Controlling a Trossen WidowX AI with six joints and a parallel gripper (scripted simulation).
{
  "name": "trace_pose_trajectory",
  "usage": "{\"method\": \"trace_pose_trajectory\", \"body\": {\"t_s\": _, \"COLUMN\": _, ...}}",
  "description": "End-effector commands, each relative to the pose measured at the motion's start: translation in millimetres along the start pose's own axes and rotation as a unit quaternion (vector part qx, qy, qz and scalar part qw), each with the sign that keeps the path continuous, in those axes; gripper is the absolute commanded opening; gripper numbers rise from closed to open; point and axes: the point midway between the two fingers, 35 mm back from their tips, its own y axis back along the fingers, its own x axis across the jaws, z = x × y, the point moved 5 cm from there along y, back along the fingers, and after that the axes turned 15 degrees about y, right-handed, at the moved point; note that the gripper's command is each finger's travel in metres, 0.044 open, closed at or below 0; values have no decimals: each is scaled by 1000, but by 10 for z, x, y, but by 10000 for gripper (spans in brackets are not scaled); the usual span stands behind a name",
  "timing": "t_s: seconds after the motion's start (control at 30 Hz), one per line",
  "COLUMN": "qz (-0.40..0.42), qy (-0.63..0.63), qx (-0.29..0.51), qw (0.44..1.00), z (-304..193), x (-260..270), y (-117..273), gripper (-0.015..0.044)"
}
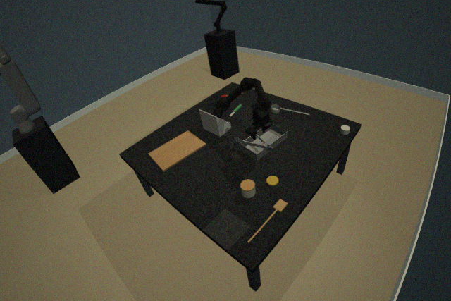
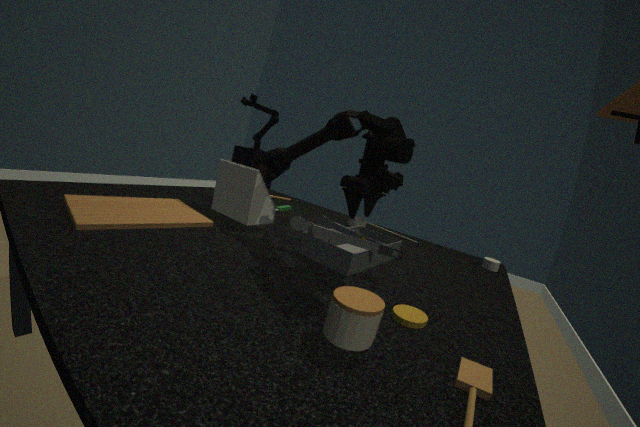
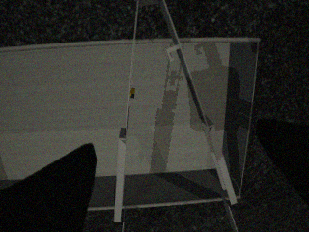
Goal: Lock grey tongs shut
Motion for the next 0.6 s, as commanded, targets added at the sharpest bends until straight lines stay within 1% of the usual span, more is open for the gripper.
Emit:
{"method": "trace_pose_trajectory", "body": {"t_s": 0.0, "qz": 2, "qy": 4, "qx": 1, "qw": 1000, "z": 10, "x": 8, "y": -3, "gripper": 440}}
{"method": "trace_pose_trajectory", "body": {"t_s": 0.57, "qz": 1, "qy": 4, "qx": 0, "qw": 1000, "z": 32, "x": -4, "y": -241, "gripper": 440}}
